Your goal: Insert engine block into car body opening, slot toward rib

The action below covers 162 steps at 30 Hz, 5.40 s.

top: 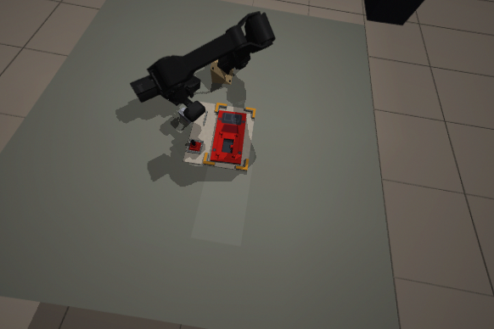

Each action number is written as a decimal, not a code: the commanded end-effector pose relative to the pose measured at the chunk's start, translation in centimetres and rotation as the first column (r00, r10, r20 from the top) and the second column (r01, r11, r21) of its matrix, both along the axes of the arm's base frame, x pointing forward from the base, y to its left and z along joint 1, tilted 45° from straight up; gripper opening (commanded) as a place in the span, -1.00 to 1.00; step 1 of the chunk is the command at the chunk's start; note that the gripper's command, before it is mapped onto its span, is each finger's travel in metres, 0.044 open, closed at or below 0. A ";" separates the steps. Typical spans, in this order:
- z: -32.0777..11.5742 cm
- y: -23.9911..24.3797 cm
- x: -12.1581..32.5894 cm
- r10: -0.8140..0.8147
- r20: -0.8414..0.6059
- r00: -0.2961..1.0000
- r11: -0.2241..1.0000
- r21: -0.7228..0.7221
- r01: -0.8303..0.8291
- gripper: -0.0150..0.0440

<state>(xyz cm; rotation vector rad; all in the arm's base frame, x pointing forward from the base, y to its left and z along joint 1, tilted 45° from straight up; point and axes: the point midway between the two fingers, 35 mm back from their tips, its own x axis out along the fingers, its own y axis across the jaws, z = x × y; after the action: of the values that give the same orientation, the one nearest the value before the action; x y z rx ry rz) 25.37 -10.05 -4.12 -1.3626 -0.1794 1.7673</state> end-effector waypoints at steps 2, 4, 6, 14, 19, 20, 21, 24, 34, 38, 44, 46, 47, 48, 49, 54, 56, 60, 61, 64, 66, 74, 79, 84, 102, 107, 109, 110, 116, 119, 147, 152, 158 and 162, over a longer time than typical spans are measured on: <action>0.0 0.0 0.0 0.016 0.016 1.000 1.000 0.000 -0.016 1.00; 0.0 0.0 0.0 0.061 0.060 0.996 0.998 -0.001 -0.061 1.00; 0.0 0.0 0.0 0.110 0.108 0.988 0.994 -0.004 -0.110 1.00; 0.1 -0.1 0.0 0.298 0.294 0.908 0.953 -0.039 -0.301 1.00; 0.2 -0.2 0.0 0.405 0.400 0.822 0.909 -0.079 -0.409 1.00; 0.2 -0.2 0.0 0.425 0.420 0.802 0.899 -0.088 -0.430 1.00; 0.2 -0.2 0.0 0.444 0.439 0.781 0.888 -0.098 -0.450 1.00; 0.2 -0.2 0.0 0.499 0.494 0.712 0.852 -0.131 -0.506 1.00; 0.3 -0.4 0.0 0.639 0.637 0.431 0.708 -0.268 -0.653 1.00; 0.4 -0.4 0.0 0.674 0.674 0.302 0.642 -0.331 -0.692 1.00; 0.5 -0.5 0.0 0.701 0.706 0.099 0.537 -0.432 -0.725 1.00; 0.5 -0.5 0.0 0.703 0.710 0.030 0.502 -0.466 -0.729 1.00; 0.5 -0.5 0.0 0.703 0.711 -0.005 0.484 -0.483 -0.730 1.00; 0.5 -0.5 0.0 0.702 0.711 -0.039 0.466 -0.501 -0.729 1.00; 0.5 -0.5 0.0 0.700 0.710 -0.074 0.448 -0.518 -0.729 1.00; 0.6 -0.6 0.0 0.678 0.693 -0.245 0.360 -0.604 -0.711 1.00; 0.6 -0.6 0.0 0.663 0.681 -0.311 0.326 -0.637 -0.698 1.00; 0.7 -0.6 0.0 0.624 0.646 -0.439 0.260 -0.702 -0.663 1.00; 0.7 -0.7 0.0 0.612 0.635 -0.470 0.244 -0.718 -0.652 1.00; 0.7 -0.7 0.0 0.573 0.599 -0.559 0.198 -0.763 -0.615 1.00; 0.7 -0.7 0.0 0.543 0.572 -0.615 0.170 -0.792 -0.587 1.00; 0.8 -0.8 0.0 0.397 0.437 -0.807 0.071 -0.892 -0.447 1.00; 0.9 -0.9 0.0 0.290 0.335 -0.897 0.025 -0.939 -0.343 1.00; 0.9 -0.9 0.0 0.173 0.224 -0.959 -0.008 -0.973 -0.229 1.00; 1.0 -0.9 0.1 -0.037 0.023 -0.999 -0.028 -0.999 -0.022 1.00; 0.0 0.1 0.0 -0.037 0.022 -0.999 -0.028 -0.999 -0.021 1.00; 0.0 0.1 0.0 -0.037 0.022 -0.999 -0.028 -0.999 -0.021 1.00; -0.1 0.1 0.0 -0.037 0.022 -0.999 -0.028 -0.999 -0.021 1.00; -0.8 0.8 0.1 -0.037 0.022 -0.999 -0.028 -0.999 -0.021 1.00; -1.2 1.1 0.1 -0.037 0.022 -0.999 -0.028 -0.999 -0.021 1.00; -2.8 2.8 -0.1 -0.037 0.022 -0.999 -0.026 -0.999 -0.021 0.20; -2.8 2.8 -0.1 -0.037 0.022 -0.999 -0.026 -0.999 -0.021 0.02; -2.0 1.8 0.2 -0.036 0.022 -0.999 -0.028 -0.999 -0.021 -0.49; -1.2 0.8 0.4 -0.036 0.022 -0.999 -0.030 -0.999 -0.021 -0.49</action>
<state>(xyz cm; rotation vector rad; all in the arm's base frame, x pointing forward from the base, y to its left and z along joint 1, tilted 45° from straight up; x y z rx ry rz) 25.46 -8.11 -6.00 1.0306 1.6905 0.1782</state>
